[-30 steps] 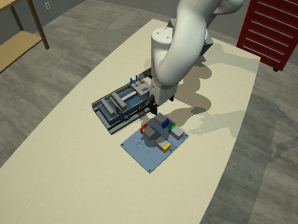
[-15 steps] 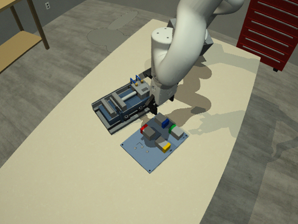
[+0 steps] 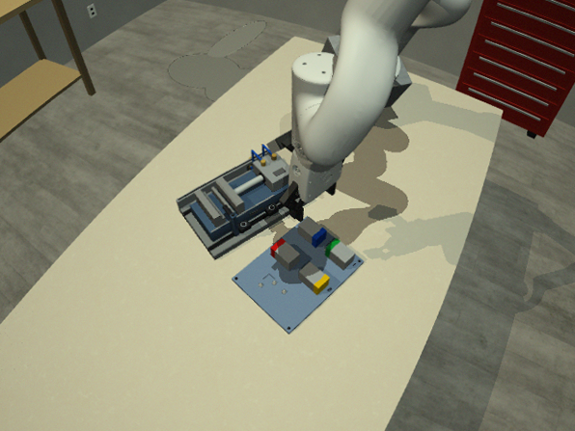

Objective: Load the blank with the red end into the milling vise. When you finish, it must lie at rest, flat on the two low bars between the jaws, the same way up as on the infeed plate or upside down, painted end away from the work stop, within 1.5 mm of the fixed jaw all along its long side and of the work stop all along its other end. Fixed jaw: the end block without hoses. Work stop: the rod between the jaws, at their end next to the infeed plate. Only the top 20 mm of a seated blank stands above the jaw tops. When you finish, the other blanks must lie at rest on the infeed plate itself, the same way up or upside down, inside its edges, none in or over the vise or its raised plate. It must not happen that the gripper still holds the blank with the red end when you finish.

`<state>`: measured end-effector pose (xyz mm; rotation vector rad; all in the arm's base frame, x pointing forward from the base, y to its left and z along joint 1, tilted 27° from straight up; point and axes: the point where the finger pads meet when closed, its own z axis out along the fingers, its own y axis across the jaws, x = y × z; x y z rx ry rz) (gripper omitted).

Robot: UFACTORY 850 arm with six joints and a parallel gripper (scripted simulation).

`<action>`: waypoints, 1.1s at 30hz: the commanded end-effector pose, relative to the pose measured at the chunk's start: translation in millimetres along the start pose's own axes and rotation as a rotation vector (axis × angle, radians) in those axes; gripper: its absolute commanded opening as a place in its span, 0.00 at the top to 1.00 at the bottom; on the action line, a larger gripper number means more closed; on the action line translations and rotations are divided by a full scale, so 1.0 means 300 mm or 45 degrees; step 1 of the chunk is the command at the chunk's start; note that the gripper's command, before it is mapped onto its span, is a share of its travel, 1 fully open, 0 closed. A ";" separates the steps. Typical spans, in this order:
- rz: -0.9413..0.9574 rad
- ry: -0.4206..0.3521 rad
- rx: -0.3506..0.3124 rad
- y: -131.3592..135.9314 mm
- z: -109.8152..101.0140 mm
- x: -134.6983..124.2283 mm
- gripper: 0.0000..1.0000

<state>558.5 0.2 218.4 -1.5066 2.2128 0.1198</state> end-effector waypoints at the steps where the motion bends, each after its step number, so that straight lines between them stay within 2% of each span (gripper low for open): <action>1: 0.000 0.000 0.002 -0.003 -0.002 -0.001 0.00; 19: 0.000 0.000 0.002 -0.003 -0.002 -0.001 0.00; 29: 0.000 0.000 0.002 -0.002 0.198 0.007 0.00; 33: 0.000 0.000 0.002 -0.002 0.198 0.007 0.00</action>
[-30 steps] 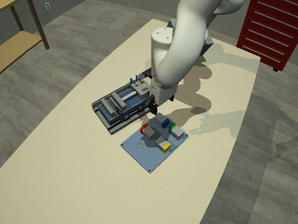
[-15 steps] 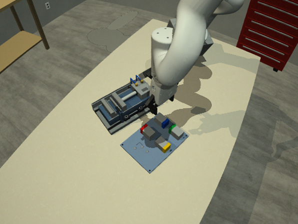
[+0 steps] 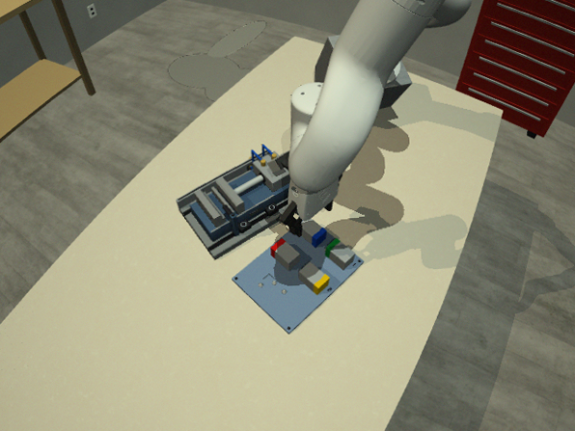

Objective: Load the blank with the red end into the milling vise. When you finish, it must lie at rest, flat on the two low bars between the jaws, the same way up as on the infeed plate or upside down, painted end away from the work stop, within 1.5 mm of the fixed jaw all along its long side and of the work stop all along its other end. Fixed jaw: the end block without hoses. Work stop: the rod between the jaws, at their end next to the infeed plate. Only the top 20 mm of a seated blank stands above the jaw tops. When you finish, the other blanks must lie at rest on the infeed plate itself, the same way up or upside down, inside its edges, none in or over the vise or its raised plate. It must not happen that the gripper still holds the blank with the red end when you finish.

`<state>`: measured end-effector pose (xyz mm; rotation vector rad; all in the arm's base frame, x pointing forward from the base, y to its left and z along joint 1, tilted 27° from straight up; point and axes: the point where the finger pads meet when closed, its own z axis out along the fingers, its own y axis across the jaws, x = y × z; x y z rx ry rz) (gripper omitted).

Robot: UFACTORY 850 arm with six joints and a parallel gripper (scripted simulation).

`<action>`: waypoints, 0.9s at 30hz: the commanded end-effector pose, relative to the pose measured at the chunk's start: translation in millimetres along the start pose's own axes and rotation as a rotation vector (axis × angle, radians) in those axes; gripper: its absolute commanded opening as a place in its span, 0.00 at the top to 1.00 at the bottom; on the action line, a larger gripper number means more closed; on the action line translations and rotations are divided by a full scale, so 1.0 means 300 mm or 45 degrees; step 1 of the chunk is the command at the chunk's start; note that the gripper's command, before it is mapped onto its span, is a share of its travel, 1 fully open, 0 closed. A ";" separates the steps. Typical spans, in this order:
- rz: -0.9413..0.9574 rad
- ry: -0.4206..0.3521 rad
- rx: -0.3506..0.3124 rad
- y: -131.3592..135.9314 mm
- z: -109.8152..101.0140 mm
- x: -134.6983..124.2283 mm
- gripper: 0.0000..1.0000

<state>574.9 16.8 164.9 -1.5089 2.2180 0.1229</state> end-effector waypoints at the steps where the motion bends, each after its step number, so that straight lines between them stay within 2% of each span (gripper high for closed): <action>1: -0.002 -0.005 0.008 -0.007 0.004 -0.003 0.00; 3: -0.002 -0.005 0.008 -0.007 0.004 -0.003 0.00; 13: -0.002 -0.005 0.008 -0.018 0.004 -0.202 0.00; 27: -0.002 -0.006 0.008 -0.018 0.004 -0.198 0.00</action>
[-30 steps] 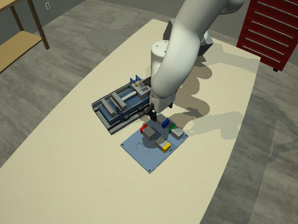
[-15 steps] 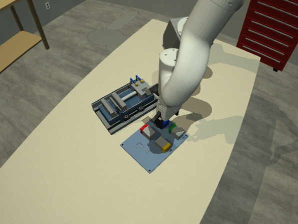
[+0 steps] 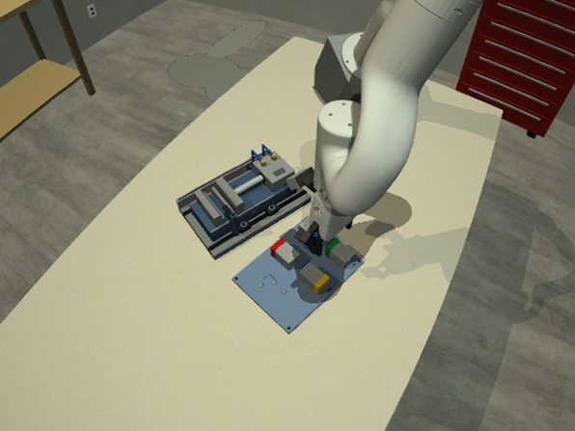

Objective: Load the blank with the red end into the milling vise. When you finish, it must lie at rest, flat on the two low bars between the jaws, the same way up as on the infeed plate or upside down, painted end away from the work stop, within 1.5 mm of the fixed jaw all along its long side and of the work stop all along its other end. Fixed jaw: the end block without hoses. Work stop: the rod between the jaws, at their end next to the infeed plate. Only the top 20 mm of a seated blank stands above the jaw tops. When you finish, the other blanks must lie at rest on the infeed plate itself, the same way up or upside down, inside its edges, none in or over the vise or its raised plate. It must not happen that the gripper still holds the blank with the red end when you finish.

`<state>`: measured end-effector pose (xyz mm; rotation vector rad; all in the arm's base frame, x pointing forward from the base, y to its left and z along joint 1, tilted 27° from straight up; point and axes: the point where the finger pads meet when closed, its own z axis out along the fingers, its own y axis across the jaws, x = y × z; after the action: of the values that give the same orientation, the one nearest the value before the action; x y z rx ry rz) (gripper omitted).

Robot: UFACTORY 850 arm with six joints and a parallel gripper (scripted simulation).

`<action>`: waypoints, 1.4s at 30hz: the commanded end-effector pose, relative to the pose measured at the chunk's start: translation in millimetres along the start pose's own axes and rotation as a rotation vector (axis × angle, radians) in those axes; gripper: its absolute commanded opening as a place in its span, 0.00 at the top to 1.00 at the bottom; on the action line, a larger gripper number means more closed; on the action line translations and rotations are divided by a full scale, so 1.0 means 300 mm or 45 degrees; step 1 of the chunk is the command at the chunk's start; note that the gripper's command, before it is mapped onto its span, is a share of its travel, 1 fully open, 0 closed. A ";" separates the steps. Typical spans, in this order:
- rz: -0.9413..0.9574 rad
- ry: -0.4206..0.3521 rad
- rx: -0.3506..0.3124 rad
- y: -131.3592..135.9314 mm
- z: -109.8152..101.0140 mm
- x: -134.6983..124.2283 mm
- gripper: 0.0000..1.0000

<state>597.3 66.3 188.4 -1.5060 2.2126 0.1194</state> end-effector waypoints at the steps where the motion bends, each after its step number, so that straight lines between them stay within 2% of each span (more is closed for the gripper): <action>1: -0.001 -0.001 0.002 -0.003 -0.002 0.000 0.00; 42: -0.001 0.000 0.001 -0.001 -0.003 0.033 0.00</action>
<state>593.7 57.8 184.2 -1.5066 2.2129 0.1198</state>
